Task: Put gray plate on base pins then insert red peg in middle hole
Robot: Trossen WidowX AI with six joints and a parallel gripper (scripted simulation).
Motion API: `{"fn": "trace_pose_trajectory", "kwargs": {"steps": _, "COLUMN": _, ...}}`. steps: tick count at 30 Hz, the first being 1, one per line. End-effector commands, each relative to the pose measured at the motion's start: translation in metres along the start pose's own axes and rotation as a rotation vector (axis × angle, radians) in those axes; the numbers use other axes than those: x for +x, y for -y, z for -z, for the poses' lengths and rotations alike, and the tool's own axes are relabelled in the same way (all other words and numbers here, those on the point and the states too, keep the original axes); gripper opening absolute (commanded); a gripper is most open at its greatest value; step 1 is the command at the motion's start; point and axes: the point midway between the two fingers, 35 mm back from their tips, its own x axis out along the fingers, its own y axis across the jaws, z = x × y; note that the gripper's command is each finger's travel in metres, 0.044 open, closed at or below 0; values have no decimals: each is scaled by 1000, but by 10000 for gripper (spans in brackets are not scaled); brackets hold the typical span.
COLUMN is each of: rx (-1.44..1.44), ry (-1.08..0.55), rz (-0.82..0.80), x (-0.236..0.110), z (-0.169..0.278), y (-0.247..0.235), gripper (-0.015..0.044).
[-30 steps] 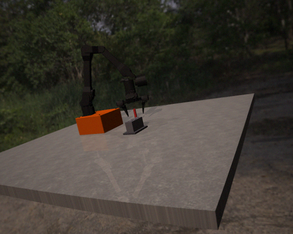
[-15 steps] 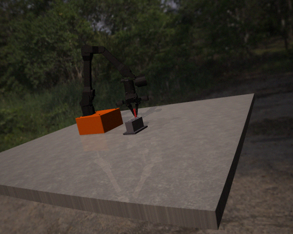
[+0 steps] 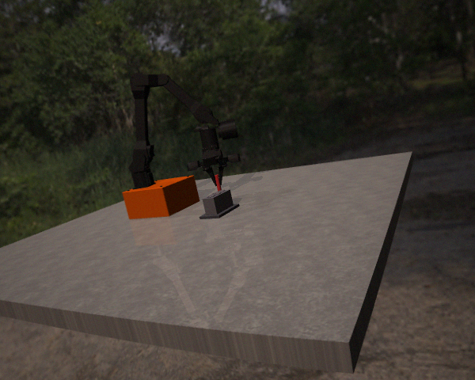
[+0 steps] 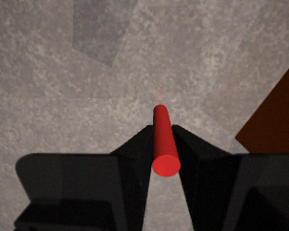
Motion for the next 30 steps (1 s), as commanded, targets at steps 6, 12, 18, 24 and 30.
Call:
{"fn": "trace_pose_trajectory", "kwargs": {"steps": 6, "rx": -1, "ry": 1, "rz": -16, "x": -29, "z": 0, "y": -7, "gripper": 0}}
{"fn": "trace_pose_trajectory", "kwargs": {"steps": 12, "rx": -1, "ry": 1, "rz": -16, "x": -48, "z": 0, "y": -8, "gripper": 0}}
{"fn": "trace_pose_trajectory", "kwargs": {"steps": 18, "rx": -1, "ry": 1, "rz": -16, "x": -67, "z": 0, "y": -8, "gripper": 0}}
{"fn": "trace_pose_trajectory", "kwargs": {"steps": 24, "rx": -1, "ry": 0, "rz": -7, "x": -65, "z": -4, "y": -7, "gripper": 0}}
{"fn": "trace_pose_trajectory", "kwargs": {"steps": 30, "rx": -1, "ry": 1, "rz": -8, "x": -66, "z": -19, "y": -13, "gripper": 0}}
